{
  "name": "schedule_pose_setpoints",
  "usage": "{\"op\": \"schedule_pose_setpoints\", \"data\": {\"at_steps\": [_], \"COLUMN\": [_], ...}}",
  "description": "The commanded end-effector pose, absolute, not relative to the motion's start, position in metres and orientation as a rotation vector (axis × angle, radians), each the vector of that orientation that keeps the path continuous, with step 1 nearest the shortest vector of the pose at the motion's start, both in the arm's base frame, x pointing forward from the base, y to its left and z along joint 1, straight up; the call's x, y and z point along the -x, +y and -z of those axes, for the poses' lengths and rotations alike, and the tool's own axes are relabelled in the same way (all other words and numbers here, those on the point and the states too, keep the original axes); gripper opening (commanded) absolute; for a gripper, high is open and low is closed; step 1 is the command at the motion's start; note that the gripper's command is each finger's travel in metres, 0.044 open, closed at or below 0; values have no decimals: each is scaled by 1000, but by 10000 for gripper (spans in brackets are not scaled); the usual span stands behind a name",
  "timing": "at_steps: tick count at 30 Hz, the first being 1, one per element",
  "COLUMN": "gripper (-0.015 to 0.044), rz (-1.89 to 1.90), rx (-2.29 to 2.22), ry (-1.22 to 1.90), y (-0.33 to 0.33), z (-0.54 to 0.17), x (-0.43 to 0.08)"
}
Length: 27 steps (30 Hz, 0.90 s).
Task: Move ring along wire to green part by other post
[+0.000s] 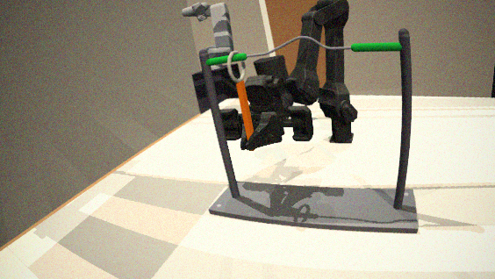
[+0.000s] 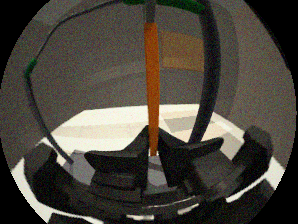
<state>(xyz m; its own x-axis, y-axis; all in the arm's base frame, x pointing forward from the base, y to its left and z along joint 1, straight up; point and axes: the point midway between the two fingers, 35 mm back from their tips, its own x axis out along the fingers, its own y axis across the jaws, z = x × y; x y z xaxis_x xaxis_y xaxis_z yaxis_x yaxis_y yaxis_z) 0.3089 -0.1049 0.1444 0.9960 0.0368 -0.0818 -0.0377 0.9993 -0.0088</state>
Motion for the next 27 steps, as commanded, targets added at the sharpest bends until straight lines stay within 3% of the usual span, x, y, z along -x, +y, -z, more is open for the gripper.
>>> {"op": "schedule_pose_setpoints", "data": {"at_steps": [1, 27], "gripper": [-150, -150], "rz": [-37, -38], "rx": [13, 11], "ry": [75, 75], "y": [-105, -103], "z": [-151, -159], "x": [-309, -309]}}
